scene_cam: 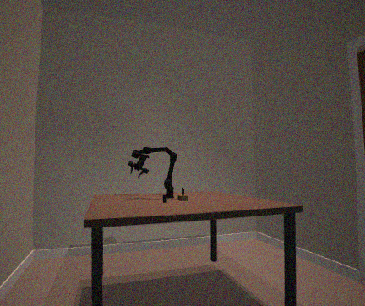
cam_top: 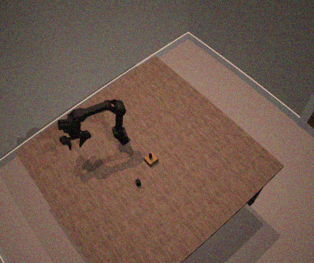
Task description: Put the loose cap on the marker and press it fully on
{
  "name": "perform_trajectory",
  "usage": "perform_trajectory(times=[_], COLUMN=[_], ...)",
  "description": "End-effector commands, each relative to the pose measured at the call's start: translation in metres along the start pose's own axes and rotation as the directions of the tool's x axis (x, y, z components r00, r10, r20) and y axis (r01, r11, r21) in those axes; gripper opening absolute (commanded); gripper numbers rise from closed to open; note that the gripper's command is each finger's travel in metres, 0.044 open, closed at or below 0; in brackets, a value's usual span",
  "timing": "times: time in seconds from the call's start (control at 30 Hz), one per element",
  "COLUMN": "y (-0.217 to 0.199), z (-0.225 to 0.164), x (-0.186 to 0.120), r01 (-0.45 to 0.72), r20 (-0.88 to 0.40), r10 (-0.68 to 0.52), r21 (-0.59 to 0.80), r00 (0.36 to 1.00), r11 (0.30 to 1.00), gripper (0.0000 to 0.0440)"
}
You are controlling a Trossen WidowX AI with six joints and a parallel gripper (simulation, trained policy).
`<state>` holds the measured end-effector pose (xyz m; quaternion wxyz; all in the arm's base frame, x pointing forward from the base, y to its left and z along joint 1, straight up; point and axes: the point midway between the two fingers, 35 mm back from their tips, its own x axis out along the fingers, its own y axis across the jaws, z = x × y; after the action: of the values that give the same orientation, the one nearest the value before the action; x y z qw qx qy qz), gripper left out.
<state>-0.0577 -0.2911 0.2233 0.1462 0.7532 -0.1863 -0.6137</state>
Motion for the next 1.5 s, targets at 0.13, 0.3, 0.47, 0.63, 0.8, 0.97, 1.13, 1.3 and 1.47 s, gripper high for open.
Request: perform_trajectory(times=[0.13, 0.3, 0.47, 0.63, 0.8, 0.97, 1.13, 1.3, 1.47], y=[0.006, 0.008, 0.010, 0.011, 0.013, 0.013, 0.014, 0.014, 0.014], z=[-0.011, -0.019, -0.027, -0.035, -0.044, -0.052, -0.061, -0.071, -0.080], x=[0.015, 0.025, 0.034, 0.043, 0.052, 0.061, 0.069, 0.077, 0.084], r01=[0.051, 0.080, 0.108, 0.134, 0.158, 0.180, 0.201, 0.220, 0.237], r20=[-0.007, -0.011, -0.012, -0.010, -0.008, -0.003, 0.003, 0.011, 0.019], r10=[-0.051, -0.081, -0.110, -0.137, -0.162, -0.185, -0.206, -0.224, -0.241], r21=[-0.060, -0.091, -0.120, -0.149, -0.176, -0.202, -0.225, -0.246, -0.265], r00=[0.999, 0.997, 0.994, 0.991, 0.987, 0.983, 0.979, 0.974, 0.970], r11=[0.997, 0.993, 0.987, 0.980, 0.972, 0.963, 0.953, 0.944, 0.935], gripper=[0.0316, 0.0315, 0.0315, 0.0314, 0.0314, 0.0313, 0.0313, 0.0313, 0.0313])
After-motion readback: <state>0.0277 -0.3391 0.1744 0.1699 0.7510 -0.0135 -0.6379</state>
